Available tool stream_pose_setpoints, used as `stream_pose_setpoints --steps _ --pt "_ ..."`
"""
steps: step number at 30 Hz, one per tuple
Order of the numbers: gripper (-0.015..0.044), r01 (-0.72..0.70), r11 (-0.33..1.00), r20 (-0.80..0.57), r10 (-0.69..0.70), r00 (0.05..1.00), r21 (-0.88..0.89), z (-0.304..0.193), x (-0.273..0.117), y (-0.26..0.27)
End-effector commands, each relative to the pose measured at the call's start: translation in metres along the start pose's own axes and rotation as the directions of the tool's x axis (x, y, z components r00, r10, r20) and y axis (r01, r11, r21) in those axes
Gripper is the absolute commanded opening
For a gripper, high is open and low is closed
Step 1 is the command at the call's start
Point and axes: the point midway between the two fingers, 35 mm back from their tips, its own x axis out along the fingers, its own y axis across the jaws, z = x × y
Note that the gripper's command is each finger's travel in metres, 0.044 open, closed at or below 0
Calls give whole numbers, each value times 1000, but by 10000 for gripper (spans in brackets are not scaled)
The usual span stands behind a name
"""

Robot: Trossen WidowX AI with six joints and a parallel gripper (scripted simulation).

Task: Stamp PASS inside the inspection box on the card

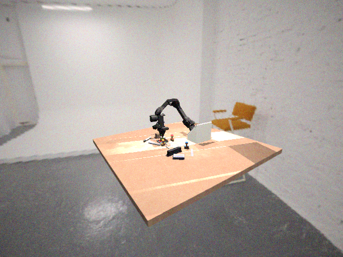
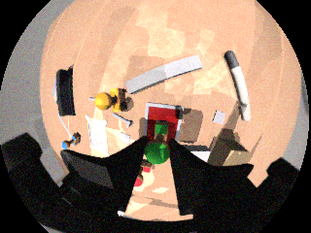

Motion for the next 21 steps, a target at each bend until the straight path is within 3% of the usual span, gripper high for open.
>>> stream_pose_setpoints --steps 1,21 --pt "0 -2 1000 1 2 1000 -3 0 1 0" --pt "0 -2 1000 1 2 1000 -3 0 3 0"
